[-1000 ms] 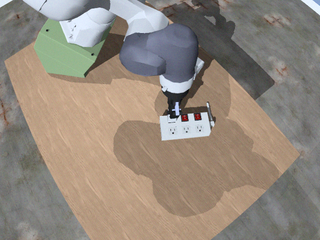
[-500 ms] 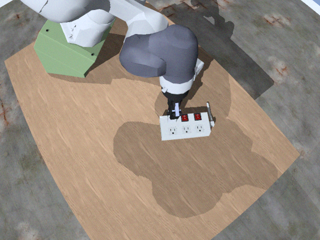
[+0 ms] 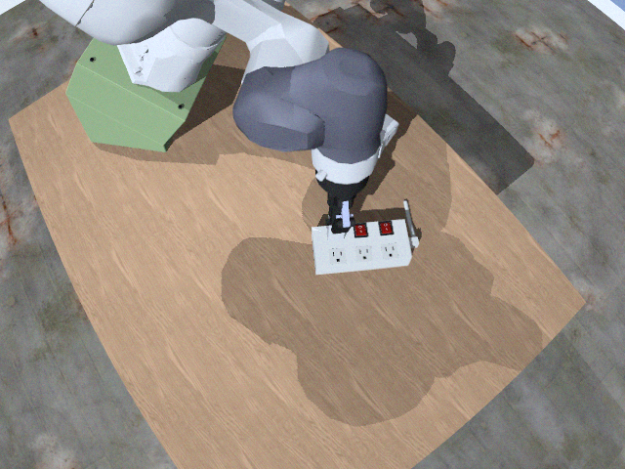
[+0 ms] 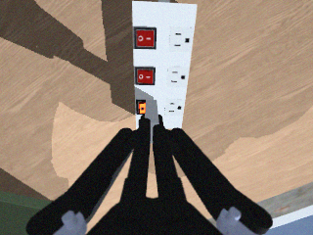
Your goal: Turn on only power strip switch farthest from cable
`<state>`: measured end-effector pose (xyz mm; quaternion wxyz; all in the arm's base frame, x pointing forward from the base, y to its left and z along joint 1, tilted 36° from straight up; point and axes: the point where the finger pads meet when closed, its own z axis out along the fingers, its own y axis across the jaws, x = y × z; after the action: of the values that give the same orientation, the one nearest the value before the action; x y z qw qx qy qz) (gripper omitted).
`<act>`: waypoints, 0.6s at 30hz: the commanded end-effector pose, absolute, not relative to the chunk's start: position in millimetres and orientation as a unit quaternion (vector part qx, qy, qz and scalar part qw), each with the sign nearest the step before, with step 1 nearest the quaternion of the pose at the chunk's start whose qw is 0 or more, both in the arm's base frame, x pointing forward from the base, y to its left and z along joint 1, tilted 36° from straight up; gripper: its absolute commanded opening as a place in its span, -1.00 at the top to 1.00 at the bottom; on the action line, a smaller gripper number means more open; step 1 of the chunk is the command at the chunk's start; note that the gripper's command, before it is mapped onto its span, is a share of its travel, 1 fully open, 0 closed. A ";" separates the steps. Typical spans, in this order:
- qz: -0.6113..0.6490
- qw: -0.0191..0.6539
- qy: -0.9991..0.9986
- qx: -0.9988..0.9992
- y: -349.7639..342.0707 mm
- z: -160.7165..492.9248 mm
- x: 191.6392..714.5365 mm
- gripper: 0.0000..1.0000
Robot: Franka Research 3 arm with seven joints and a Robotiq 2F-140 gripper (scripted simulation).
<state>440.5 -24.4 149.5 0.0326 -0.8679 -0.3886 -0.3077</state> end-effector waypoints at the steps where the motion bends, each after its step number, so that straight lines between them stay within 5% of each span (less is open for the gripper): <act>1: -0.308 0.033 -0.387 -0.868 -24.1 149.3 441.1 1.00; 18: -0.308 0.033 -0.387 -0.868 -34.4 177.5 423.3 1.00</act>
<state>430.0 -33.6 175.2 0.0317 -0.8717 -0.3755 -0.3132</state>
